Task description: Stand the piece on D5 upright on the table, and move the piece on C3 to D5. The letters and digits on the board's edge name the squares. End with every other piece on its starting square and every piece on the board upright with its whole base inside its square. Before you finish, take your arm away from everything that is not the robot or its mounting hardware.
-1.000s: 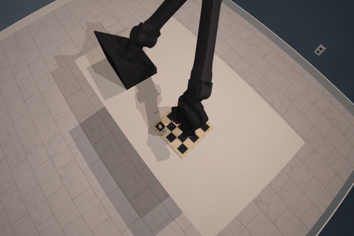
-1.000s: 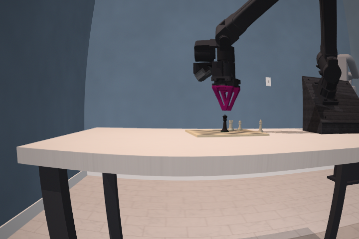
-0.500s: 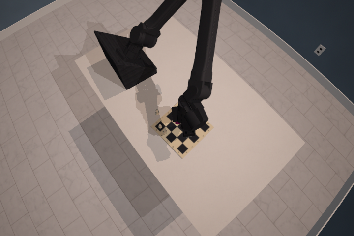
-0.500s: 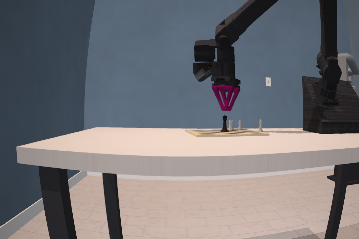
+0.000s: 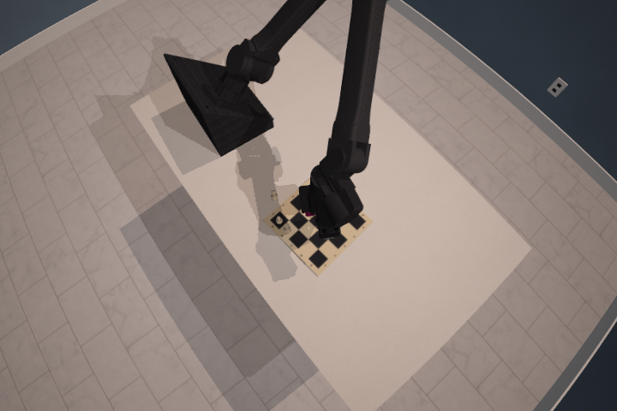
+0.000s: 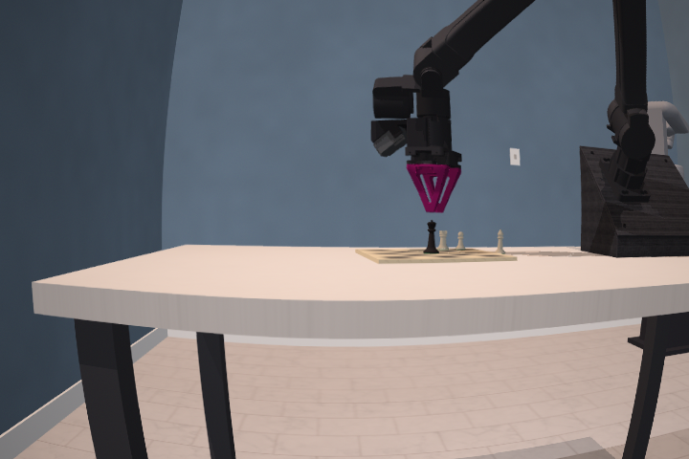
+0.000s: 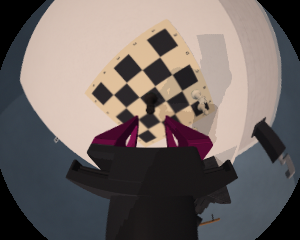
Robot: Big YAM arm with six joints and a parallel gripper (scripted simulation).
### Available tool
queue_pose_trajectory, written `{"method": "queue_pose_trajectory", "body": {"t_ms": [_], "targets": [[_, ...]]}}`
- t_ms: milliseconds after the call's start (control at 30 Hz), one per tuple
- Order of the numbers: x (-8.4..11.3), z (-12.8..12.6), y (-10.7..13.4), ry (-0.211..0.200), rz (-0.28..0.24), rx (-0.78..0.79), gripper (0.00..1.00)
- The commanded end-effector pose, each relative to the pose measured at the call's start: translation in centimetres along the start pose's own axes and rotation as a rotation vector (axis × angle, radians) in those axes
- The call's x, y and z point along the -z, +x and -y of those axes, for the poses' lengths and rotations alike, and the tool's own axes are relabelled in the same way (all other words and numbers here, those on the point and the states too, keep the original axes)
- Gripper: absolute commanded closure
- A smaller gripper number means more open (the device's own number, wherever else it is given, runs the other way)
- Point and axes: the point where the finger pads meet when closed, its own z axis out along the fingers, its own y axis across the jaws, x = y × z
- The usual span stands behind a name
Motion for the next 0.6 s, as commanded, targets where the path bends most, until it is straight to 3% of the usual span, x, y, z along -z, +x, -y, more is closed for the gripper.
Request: {"method": "queue_pose_trajectory", "body": {"t_ms": [0, 567], "targets": [[-0.12, -0.91, 0.52, -0.003, 0.001, 0.016, 0.6], [0.0, -1.17, 0.57, -0.003, 0.001, 0.018, 0.6]]}}
